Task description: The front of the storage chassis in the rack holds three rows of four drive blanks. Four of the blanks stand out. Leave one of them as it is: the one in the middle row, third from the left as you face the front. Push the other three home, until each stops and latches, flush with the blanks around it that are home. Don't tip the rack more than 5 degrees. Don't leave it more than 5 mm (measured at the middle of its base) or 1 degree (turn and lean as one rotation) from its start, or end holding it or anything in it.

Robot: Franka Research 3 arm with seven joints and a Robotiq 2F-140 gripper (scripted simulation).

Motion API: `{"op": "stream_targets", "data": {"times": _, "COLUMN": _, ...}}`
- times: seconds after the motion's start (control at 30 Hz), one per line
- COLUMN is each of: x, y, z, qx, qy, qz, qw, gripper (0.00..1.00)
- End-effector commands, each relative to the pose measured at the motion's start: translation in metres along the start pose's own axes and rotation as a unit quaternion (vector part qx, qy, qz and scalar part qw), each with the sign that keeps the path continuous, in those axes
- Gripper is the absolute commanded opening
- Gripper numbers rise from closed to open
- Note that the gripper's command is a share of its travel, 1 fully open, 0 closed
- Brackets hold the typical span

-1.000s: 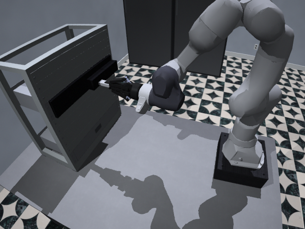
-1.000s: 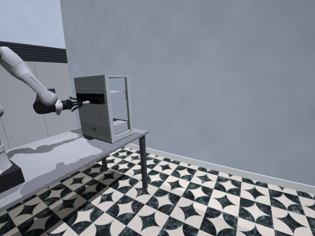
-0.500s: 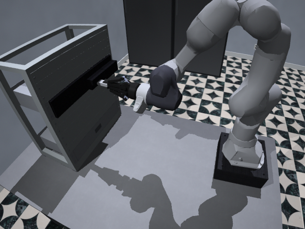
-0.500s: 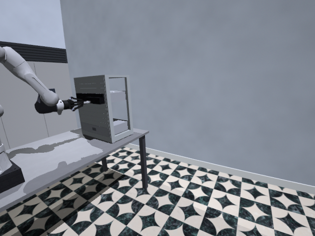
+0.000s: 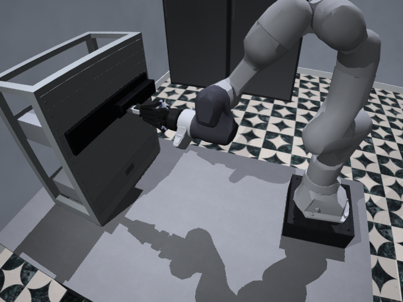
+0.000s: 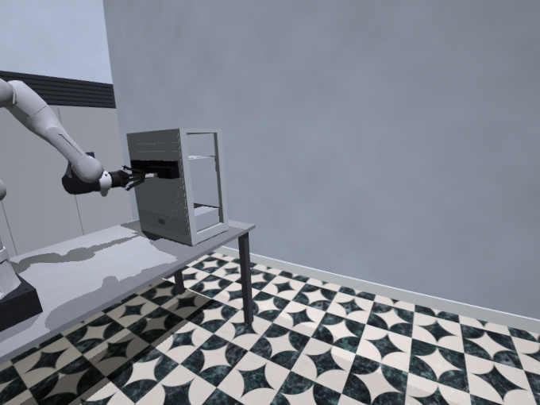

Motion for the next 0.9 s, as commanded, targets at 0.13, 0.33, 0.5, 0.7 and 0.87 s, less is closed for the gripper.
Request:
{"op": "stream_targets", "data": {"times": 0.13, "x": 0.0018, "y": -0.0065, "z": -0.0014, "qx": -0.012, "qy": -0.001, "qz": 0.045, "qw": 0.999, "gripper": 0.0}}
{"op": "stream_targets", "data": {"times": 0.33, "x": 0.003, "y": -0.0064, "z": -0.0015, "qx": -0.012, "qy": -0.001, "qz": 0.045, "qw": 0.999, "gripper": 0.0}}
{"op": "stream_targets", "data": {"times": 0.5, "x": 0.0047, "y": -0.0061, "z": -0.0017, "qx": -0.012, "qy": -0.001, "qz": 0.045, "qw": 0.999, "gripper": 0.0}}
{"op": "stream_targets", "data": {"times": 0.7, "x": 0.0047, "y": -0.0061, "z": -0.0017, "qx": -0.012, "qy": -0.001, "qz": 0.045, "qw": 0.999, "gripper": 0.0}}
{"op": "stream_targets", "data": {"times": 0.87, "x": 0.0054, "y": -0.0061, "z": -0.0018, "qx": -0.012, "qy": -0.001, "qz": 0.045, "qw": 0.999, "gripper": 0.0}}
Point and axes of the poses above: the point where the finger pads meet when closed, its own x axis out along the fingers, its own z axis across the jaws, y = z × x, the point moved 6 cm from there along -x, back along the fingers, and after that the axes turned 9 degrees about x, right-handed, at the moved point
